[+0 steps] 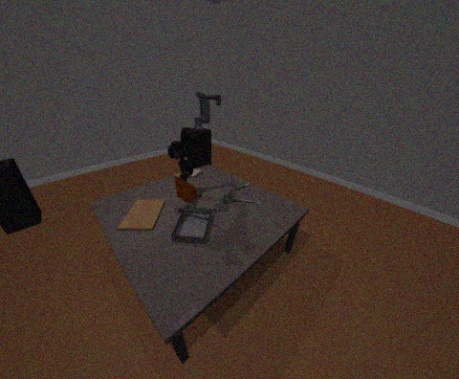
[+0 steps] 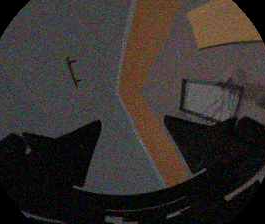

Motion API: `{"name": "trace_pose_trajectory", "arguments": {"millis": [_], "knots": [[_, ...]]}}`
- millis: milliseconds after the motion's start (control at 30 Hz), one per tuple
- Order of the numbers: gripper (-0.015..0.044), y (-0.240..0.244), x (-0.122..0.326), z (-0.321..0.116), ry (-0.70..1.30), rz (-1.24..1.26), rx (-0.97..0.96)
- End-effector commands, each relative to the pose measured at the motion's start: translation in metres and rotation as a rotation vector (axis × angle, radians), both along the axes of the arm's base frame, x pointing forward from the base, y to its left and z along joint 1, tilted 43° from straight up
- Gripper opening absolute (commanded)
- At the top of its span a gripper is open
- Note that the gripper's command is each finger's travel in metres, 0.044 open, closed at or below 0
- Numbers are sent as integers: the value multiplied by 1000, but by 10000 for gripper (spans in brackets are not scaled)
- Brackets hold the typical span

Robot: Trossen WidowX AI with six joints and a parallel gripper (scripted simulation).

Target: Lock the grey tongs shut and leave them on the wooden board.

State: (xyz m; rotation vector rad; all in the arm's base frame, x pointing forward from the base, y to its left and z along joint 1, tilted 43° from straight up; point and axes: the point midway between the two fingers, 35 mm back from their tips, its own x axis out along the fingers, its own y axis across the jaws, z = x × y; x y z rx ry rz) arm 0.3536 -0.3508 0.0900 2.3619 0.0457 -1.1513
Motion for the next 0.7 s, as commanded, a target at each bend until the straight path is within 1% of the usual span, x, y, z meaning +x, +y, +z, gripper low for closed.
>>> {"name": "trace_pose_trajectory", "arguments": {"millis": [0,233,467,533,667], "knots": [[440,51,10,-55,117,117,168],[440,146,7,-128,329,282,477],[440,241,-22,-175,576,406,780],[440,257,-29,-181,625,422,833],[440,259,-30,-181,631,424,840]]}}
